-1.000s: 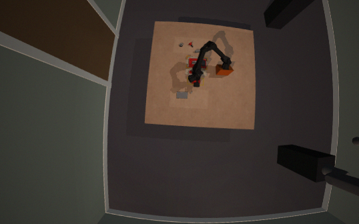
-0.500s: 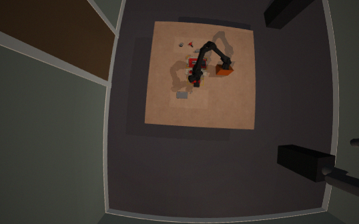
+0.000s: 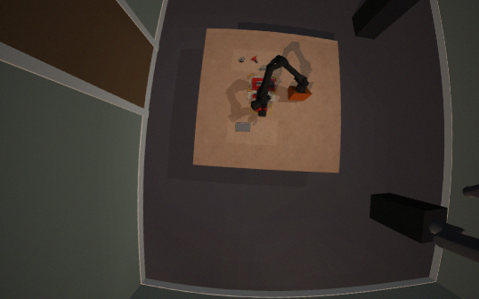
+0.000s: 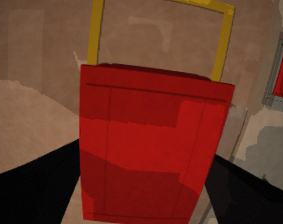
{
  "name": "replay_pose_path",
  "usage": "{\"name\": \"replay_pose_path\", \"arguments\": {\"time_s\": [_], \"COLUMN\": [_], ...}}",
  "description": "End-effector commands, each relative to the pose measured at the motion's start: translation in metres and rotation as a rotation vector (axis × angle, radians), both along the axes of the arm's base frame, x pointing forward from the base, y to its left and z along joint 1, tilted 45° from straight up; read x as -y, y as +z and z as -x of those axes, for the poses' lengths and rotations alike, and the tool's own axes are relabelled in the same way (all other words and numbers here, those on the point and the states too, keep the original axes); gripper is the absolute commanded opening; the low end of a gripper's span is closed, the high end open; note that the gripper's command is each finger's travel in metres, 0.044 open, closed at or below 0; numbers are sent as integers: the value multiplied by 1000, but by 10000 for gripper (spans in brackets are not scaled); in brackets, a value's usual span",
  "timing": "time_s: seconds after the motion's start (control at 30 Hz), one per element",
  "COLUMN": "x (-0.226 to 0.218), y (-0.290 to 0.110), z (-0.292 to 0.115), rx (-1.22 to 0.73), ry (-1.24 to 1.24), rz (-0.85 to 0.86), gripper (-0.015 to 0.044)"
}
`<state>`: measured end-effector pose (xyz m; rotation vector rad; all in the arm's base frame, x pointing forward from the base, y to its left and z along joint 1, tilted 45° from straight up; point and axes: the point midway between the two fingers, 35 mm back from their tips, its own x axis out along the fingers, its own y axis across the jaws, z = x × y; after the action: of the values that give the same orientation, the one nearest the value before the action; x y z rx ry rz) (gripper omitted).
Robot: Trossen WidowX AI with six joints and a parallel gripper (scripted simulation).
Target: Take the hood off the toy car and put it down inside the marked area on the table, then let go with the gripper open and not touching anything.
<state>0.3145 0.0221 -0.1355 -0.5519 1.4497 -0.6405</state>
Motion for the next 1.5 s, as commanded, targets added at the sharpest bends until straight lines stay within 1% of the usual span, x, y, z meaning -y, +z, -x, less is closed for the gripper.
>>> {"name": "replay_pose_path", "arguments": {"time_s": [0.0,0.5,1.07,1.2,1.37,1.47], "x": [2,7,4,-13,-44,-45], "y": [-1,-6,-4,11,44,46], "z": [0,0,0,-2,1,1], "rx": [-3,-4,0,0,-1,-1], "ry": [6,6,0,1,0,0], "rz": [3,3,0,-2,-1,0], "gripper": [0,0,440,440,440,440]}}
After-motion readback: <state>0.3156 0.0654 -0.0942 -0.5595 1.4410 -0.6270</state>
